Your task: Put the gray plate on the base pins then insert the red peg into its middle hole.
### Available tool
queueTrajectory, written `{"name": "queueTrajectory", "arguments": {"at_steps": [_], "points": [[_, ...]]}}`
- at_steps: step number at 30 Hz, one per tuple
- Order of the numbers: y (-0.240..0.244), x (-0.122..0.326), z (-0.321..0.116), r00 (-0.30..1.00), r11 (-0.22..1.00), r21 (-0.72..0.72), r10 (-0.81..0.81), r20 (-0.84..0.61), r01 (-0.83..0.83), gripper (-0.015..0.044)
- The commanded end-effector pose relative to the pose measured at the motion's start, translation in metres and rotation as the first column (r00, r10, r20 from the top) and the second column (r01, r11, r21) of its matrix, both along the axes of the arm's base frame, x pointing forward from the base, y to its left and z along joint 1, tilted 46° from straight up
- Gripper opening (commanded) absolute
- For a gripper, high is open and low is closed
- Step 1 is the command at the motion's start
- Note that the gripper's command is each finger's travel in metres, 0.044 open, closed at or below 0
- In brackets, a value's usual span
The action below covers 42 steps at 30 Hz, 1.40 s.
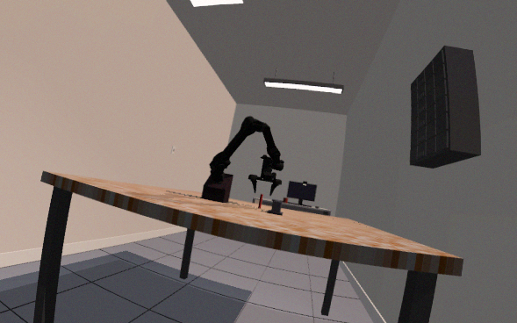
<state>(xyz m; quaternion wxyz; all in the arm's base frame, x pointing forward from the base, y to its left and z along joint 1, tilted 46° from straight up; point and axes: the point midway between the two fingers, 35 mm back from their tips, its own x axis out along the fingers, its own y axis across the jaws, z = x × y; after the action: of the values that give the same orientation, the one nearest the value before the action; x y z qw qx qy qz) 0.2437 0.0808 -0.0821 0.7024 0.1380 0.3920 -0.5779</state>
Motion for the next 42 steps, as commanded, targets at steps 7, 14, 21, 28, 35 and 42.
{"name": "queueTrajectory", "arguments": {"at_steps": [7,14,21,28,35,42], "points": [[-0.014,-0.003,-0.013,1.0,1.0,-0.012,0.005,-0.012,-0.005,0.044],[-0.023,-0.003,-0.02,1.0,1.0,-0.013,0.005,-0.012,-0.005,0.044],[-0.029,-0.004,-0.026,1.0,1.0,-0.014,0.005,-0.012,-0.005,0.044],[-0.029,-0.004,-0.026,1.0,1.0,-0.014,0.005,-0.012,-0.005,0.0256],[-0.029,-0.004,-0.026,1.0,1.0,-0.014,0.005,-0.012,-0.005,0.0072],[-0.029,-0.004,-0.026,1.0,1.0,-0.014,0.005,-0.012,-0.005,0.0006]]}}
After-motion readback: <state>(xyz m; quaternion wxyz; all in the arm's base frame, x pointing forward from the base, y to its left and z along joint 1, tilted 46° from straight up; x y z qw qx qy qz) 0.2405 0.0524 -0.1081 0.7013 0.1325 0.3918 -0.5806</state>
